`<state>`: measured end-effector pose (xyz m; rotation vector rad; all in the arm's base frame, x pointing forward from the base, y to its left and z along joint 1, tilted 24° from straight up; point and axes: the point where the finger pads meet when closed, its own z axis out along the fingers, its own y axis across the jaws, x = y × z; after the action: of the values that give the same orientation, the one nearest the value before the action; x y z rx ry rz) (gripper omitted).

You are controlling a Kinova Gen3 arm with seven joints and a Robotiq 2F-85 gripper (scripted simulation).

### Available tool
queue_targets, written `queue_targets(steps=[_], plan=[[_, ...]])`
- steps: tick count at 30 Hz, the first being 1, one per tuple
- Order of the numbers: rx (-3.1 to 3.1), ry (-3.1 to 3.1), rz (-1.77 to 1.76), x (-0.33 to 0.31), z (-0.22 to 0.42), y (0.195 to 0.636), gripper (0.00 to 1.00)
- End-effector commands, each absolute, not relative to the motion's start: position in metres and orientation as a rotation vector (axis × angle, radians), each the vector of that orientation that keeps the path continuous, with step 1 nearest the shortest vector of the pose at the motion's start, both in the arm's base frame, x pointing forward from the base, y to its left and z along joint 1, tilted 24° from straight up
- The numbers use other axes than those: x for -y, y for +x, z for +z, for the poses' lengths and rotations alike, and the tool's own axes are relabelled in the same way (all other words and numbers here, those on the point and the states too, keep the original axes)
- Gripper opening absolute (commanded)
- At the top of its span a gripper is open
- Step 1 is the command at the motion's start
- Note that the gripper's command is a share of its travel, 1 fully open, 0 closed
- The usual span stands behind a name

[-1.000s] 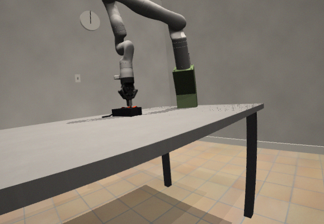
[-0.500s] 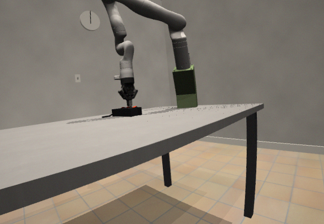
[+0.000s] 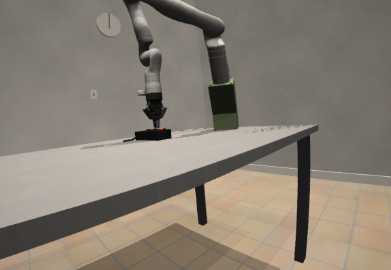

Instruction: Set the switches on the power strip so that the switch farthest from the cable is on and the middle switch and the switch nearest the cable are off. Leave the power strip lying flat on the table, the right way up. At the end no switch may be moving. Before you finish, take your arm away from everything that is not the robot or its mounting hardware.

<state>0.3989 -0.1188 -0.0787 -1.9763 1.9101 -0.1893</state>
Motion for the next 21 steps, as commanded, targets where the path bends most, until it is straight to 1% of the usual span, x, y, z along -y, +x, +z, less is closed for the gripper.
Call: queue_targets(steps=[1,13,21], plan=[[-1.913,-1.972,-0.197,0.122,-0.072,0.398,0.00],[-1.913,-1.972,-0.197,0.127,-0.048,0.389,0.00],[-1.913,-1.972,-0.197,0.127,-0.046,0.388,0.00]])
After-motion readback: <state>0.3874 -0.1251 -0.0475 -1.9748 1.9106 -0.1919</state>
